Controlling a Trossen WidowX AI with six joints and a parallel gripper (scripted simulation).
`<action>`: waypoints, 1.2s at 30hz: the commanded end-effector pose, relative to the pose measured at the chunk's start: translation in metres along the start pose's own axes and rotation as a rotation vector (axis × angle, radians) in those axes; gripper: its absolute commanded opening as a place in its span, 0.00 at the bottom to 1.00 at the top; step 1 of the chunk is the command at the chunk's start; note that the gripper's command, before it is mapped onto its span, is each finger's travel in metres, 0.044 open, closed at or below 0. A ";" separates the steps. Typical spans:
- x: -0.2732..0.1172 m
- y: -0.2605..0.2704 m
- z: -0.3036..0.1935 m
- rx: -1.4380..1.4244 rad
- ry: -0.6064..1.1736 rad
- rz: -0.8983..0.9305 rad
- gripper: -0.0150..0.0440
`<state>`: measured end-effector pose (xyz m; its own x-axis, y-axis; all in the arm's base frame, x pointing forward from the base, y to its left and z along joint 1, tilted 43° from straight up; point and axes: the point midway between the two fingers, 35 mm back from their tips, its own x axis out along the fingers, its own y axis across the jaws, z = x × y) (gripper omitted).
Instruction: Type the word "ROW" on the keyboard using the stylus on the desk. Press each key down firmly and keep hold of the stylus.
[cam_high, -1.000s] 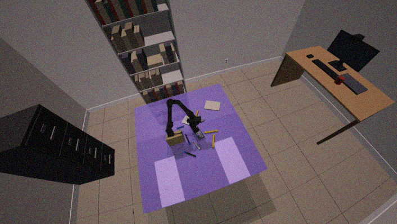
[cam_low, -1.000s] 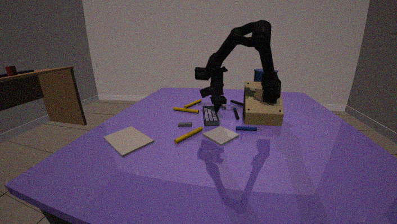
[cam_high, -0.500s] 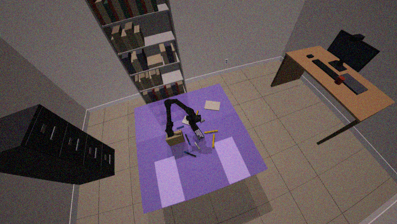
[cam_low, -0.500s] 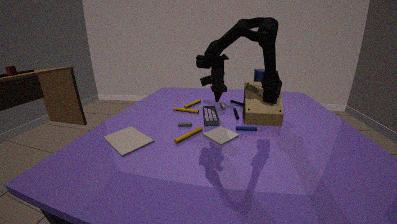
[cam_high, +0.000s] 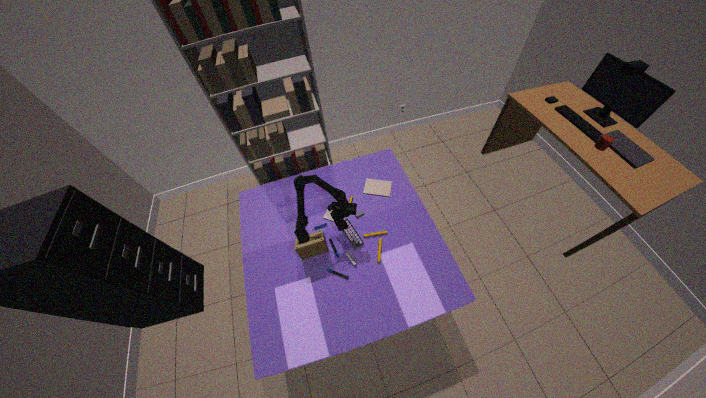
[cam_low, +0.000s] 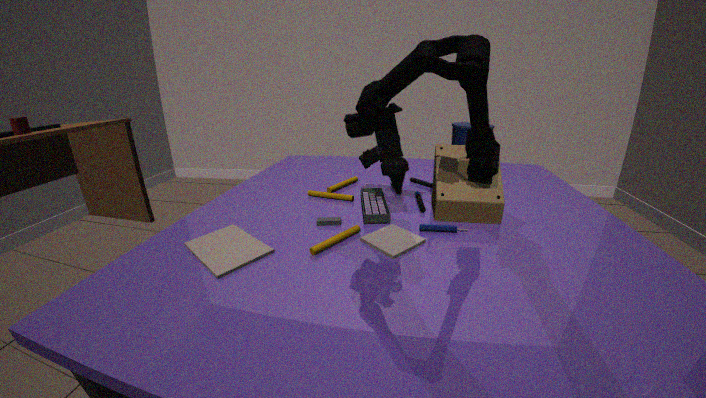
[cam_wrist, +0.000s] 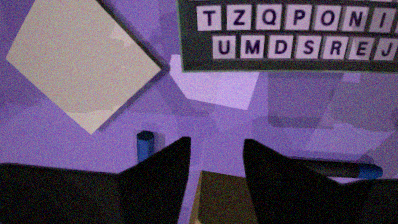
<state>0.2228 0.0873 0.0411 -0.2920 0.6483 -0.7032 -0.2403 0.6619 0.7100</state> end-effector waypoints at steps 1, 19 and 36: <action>0.023 0.035 -0.024 0.058 0.240 0.025 0.51; 0.039 0.069 -0.050 0.125 0.490 0.011 0.51; 0.052 0.068 -0.047 0.125 0.490 0.012 0.51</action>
<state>0.1486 0.1461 0.0577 -0.6970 0.4231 -0.5789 -0.1381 0.7130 0.6875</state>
